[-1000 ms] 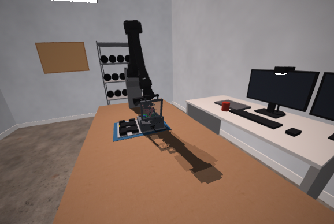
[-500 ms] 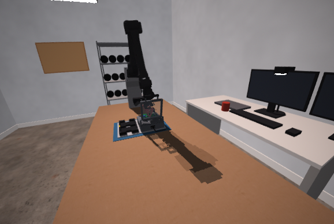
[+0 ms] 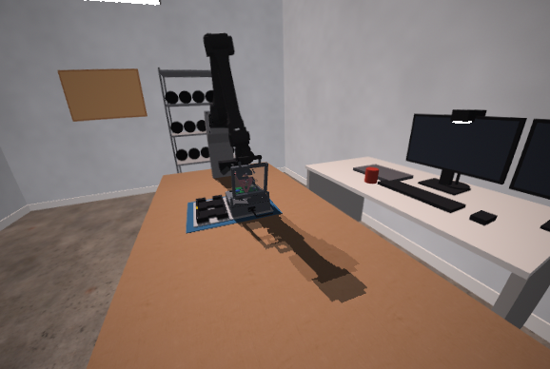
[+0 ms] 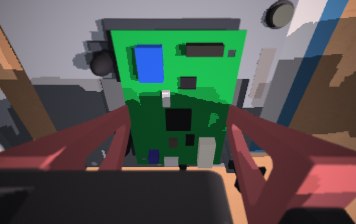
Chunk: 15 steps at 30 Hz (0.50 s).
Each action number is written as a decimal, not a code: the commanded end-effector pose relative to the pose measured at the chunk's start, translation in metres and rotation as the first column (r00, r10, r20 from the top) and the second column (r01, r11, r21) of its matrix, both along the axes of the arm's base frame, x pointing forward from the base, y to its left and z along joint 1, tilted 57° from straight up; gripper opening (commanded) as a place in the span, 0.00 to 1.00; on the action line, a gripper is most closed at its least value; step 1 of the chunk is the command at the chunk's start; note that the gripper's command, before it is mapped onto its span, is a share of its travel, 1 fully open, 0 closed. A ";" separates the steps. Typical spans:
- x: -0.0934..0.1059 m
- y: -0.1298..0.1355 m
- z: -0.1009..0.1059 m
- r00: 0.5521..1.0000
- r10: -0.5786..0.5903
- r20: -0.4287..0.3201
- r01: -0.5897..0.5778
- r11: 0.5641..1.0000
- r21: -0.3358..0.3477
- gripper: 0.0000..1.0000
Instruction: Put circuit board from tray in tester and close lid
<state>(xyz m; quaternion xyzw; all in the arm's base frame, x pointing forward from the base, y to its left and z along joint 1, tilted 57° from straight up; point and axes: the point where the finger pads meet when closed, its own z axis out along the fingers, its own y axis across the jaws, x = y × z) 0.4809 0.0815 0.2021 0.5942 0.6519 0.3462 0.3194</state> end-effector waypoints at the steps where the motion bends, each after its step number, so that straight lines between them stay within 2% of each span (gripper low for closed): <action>1: -0.001 -0.008 0.015 0.999 -0.008 0.042 0.008 1.000 -0.007 0.72; 15: 0.001 -0.007 0.018 0.999 -0.008 0.047 0.008 1.000 -0.005 0.72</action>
